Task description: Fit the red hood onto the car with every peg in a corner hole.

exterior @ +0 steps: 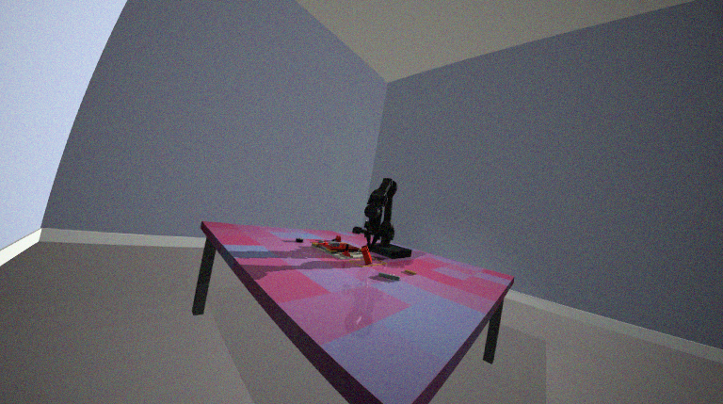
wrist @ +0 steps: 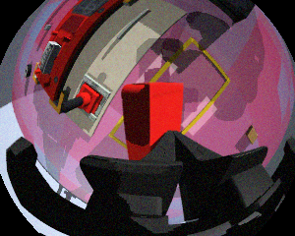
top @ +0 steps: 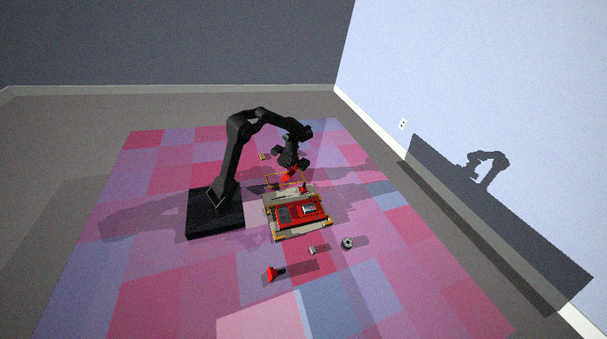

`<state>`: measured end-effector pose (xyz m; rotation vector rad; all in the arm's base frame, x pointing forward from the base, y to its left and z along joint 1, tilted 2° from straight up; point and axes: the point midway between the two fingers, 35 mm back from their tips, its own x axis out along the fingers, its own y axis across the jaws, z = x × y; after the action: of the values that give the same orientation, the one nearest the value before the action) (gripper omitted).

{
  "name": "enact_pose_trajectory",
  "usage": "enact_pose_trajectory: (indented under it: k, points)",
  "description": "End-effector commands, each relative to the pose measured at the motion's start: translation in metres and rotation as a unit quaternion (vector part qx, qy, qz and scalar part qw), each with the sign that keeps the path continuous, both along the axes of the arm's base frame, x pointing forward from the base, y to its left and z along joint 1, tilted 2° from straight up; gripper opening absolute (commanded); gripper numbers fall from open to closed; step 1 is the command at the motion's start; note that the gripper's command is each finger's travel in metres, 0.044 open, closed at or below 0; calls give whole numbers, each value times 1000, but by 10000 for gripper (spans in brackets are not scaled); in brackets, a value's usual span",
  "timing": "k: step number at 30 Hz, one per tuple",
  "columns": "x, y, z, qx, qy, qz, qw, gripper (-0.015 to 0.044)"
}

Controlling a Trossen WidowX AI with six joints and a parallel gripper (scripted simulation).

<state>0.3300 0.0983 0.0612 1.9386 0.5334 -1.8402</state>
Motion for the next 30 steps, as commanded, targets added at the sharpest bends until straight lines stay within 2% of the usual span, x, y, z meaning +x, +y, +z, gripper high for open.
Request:
enact_pose_trajectory:
  k: [1, 10, 30]
  points:
    - [1, -2, 2, -2, 1, 1, 1000, 0]
    - [-4, 1, 78, -1, 1, 1, 1000, 0]
    - [-1, 2, 78, 3, -8, 3, 1000, 0]
